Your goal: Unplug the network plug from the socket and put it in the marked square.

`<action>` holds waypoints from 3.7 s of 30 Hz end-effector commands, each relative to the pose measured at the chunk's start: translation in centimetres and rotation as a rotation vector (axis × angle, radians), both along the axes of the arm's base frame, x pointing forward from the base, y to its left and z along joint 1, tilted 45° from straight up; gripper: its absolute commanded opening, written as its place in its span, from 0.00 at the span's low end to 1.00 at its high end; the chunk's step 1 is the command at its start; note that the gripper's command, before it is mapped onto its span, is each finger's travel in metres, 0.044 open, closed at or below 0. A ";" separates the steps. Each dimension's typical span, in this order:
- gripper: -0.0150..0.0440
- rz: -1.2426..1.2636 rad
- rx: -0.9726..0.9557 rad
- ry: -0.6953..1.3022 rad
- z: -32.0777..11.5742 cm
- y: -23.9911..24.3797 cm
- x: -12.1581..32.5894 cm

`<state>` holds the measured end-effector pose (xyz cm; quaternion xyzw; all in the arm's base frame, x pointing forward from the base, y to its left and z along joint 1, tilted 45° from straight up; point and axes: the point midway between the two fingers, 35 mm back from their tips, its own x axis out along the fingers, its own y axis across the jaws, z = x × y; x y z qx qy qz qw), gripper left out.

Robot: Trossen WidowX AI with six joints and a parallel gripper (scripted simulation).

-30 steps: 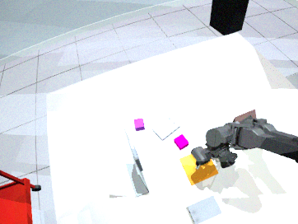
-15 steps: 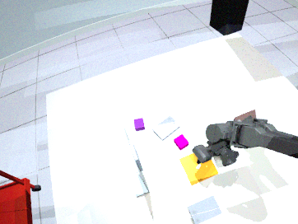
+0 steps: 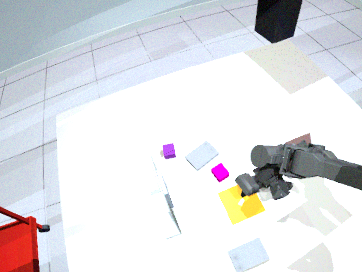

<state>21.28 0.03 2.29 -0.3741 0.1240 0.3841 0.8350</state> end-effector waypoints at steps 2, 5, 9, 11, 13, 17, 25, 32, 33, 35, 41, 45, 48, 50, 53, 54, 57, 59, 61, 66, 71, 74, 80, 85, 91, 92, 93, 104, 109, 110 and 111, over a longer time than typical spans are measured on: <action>0.52 0.003 -0.005 -0.008 0.4 -0.4 0.1; 0.52 0.003 -0.007 -0.006 0.5 -0.6 0.1; 0.52 0.003 -0.009 -0.003 0.6 -0.9 0.1; 0.52 0.003 -0.010 -0.002 0.7 -1.1 0.1; 0.52 0.003 -0.011 -0.001 0.8 -1.2 0.1; 0.52 0.003 -0.013 0.001 1.0 -1.5 0.0; 0.52 0.004 -0.016 0.005 1.4 -2.1 -0.1; 0.52 0.004 -0.017 0.007 1.7 -2.6 -0.1; 0.52 0.004 -0.017 0.007 1.8 -2.6 -0.2; 0.52 0.004 -0.017 0.007 1.9 -2.8 -0.2; 0.52 0.005 -0.018 0.008 2.3 -3.2 -0.3; 0.52 0.005 -0.017 0.008 2.6 -3.4 -0.4; 0.52 0.005 -0.017 0.008 2.8 -3.6 -0.4; 0.52 0.005 -0.017 0.008 2.9 -3.8 -0.5; 0.52 0.005 -0.016 0.008 3.1 -4.0 -0.5; 0.52 0.005 -0.016 0.007 3.2 -4.0 -0.6; 0.52 0.005 -0.015 0.007 3.4 -4.2 -0.6; 0.52 0.005 -0.015 0.006 3.6 -4.3 -0.7; 0.52 0.005 -0.014 0.006 3.7 -4.4 -0.7; 0.52 0.004 -0.012 0.004 4.1 -4.7 -0.9; 0.52 0.004 -0.010 0.002 4.6 -5.0 -1.0; 0.52 0.003 -0.009 0.000 4.8 -5.2 -1.1; 0.52 0.002 -0.006 -0.004 5.4 -5.5 -1.3; 0.52 0.001 -0.003 -0.008 5.9 -5.8 -1.4; 0.52 0.001 -0.006 0.005 6.0 -6.3 -1.4; 0.52 0.000 -0.007 0.005 6.2 -6.5 -1.4; 0.52 0.000 -0.008 0.006 6.4 -6.7 -1.4; 0.52 -0.001 -0.011 0.008 8.5 -8.9 -1.7; 0.52 -0.002 -0.010 0.007 9.5 -9.8 -1.9; 0.52 -0.001 -0.010 0.006 9.7 -10.0 -1.9; 0.52 -0.001 -0.010 0.006 9.9 -10.2 -2.0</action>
